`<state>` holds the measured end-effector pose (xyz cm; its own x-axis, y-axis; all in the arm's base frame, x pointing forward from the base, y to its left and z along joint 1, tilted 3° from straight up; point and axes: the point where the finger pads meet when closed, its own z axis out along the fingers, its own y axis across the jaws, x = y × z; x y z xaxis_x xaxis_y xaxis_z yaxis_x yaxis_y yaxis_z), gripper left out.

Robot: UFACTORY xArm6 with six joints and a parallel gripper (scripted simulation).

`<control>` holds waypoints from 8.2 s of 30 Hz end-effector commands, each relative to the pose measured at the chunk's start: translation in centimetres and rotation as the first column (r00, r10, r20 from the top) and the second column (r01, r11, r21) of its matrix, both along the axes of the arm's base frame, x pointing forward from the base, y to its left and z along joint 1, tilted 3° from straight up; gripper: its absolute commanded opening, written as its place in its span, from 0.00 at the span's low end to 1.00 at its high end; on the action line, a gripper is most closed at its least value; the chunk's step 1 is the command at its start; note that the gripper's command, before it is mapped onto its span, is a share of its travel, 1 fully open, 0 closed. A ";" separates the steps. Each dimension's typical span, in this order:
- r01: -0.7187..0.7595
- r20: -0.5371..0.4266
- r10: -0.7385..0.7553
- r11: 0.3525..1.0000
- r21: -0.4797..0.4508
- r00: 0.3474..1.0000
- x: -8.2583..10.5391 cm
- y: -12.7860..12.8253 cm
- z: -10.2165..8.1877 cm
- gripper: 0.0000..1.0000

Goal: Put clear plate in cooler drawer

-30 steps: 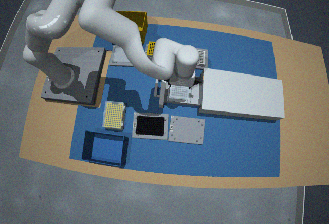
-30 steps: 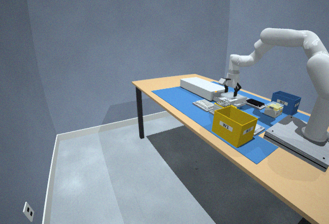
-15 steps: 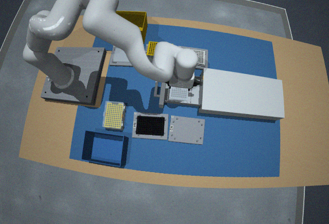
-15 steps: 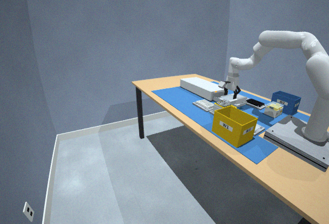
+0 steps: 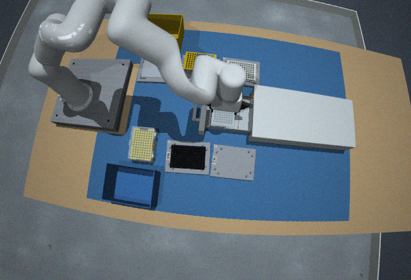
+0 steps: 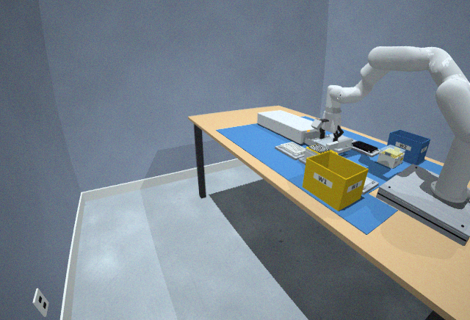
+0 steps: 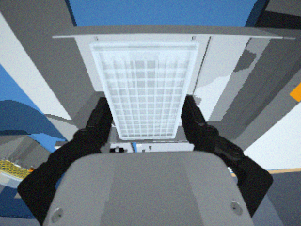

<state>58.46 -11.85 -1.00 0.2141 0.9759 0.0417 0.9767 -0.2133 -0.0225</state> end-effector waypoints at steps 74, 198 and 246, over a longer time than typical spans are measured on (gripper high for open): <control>0.000 0.006 0.000 1.000 -0.001 1.000 0.2 0.0 -1.3 0.00; 0.000 0.006 0.000 1.000 -0.001 1.000 0.2 -0.2 2.8 1.00; 0.000 0.006 0.000 1.000 -0.001 1.000 0.3 -0.5 9.8 1.00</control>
<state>58.56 -12.26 8.14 0.2141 0.9759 0.0417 0.9767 -0.2133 -0.0223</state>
